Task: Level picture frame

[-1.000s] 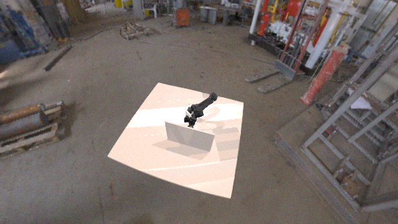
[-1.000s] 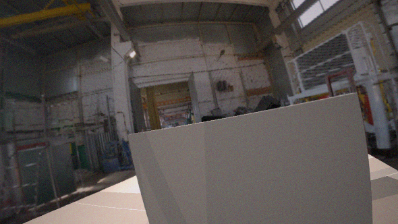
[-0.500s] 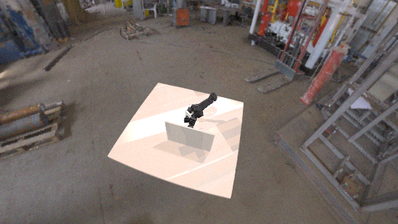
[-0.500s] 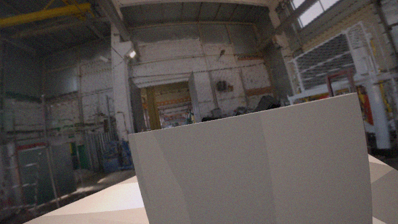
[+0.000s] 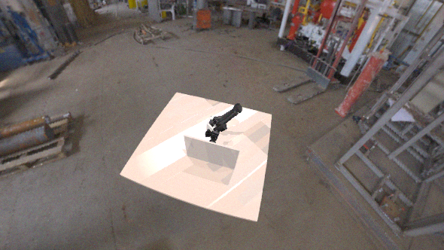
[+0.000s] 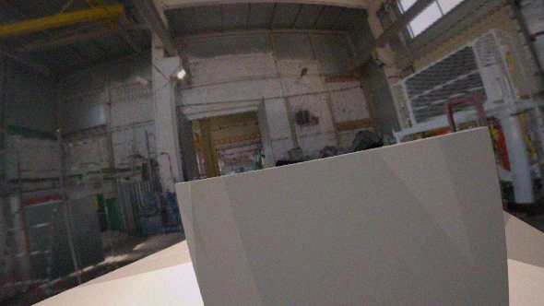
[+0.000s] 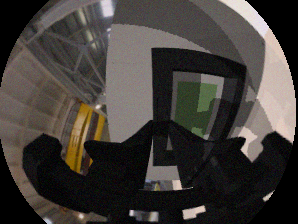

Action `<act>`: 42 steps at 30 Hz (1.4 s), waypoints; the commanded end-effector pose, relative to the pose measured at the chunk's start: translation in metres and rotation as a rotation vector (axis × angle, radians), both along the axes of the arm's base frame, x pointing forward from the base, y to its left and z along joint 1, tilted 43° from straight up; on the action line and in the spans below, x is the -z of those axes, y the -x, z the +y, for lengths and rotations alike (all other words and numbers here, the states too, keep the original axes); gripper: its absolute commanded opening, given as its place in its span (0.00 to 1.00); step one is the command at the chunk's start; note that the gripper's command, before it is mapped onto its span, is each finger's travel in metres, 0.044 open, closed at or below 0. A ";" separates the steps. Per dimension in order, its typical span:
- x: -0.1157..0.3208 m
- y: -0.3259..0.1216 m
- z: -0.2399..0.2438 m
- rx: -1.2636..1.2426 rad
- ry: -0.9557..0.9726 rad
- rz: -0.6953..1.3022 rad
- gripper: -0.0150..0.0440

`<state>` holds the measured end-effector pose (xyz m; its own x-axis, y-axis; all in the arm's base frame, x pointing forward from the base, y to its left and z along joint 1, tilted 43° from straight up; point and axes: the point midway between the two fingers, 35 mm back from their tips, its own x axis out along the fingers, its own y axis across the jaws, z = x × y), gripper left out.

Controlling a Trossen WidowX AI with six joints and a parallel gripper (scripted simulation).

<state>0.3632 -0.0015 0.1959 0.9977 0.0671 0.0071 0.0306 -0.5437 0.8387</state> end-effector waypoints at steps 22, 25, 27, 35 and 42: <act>0.001 0.000 0.001 -0.002 -0.157 0.009 0.25; 0.002 0.000 0.001 -0.002 -0.167 0.010 0.25; 0.002 0.000 0.001 -0.002 -0.183 0.011 0.25; 0.002 0.000 0.001 -0.002 -0.176 0.011 0.52; 0.002 0.000 0.001 -0.002 -0.176 0.011 0.69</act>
<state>0.3633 -0.0009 0.1945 0.9977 0.0677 0.0080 0.0406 -0.6849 0.7275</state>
